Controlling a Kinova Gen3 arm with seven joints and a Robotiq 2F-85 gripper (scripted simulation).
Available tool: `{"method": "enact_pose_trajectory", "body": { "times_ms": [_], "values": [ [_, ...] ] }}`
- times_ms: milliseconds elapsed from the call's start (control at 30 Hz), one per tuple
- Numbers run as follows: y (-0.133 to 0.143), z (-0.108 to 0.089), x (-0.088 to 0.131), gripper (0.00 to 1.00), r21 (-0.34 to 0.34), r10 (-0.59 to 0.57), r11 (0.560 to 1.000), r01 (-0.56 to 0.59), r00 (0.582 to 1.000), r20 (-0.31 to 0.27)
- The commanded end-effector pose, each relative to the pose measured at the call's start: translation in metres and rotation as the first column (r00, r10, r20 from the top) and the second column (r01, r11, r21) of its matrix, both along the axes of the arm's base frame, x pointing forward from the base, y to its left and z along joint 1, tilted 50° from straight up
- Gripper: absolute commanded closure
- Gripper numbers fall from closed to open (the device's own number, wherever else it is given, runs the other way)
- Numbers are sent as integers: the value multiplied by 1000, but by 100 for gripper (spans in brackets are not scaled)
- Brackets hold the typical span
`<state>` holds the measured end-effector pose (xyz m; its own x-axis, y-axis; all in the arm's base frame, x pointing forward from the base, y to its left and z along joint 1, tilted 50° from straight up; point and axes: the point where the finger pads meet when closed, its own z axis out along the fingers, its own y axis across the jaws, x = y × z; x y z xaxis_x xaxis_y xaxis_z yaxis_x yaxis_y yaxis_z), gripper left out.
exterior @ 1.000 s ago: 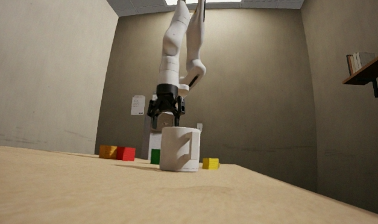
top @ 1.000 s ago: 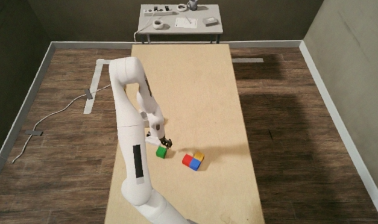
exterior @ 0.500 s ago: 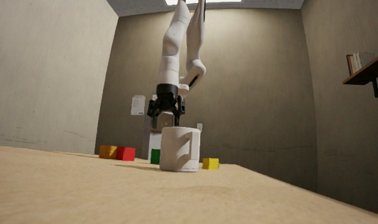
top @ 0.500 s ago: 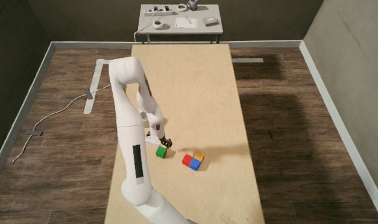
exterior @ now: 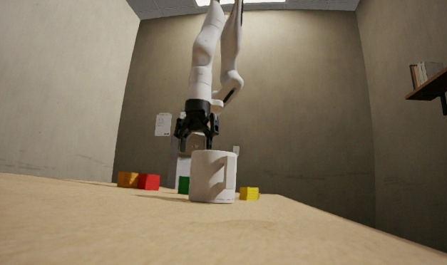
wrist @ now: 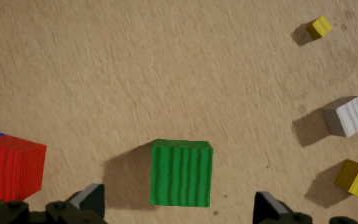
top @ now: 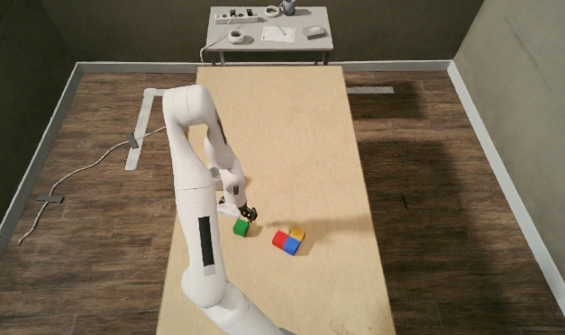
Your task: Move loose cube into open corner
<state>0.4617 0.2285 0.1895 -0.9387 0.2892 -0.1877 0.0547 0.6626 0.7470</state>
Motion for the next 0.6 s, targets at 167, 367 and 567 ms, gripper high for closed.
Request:
{"method": "enact_pose_trajectory", "body": {
  "times_ms": [167, 367, 567],
  "values": [
    [0, 0, 0, 0, 0, -1, 1000, 1, 1000, 1],
    [0, 0, 0, 0, 1, -3, 1000, 3, 1000, -2],
    [0, 0, 0, 0, 11, -22, 1000, 23, 999, -23]
  ]
}}
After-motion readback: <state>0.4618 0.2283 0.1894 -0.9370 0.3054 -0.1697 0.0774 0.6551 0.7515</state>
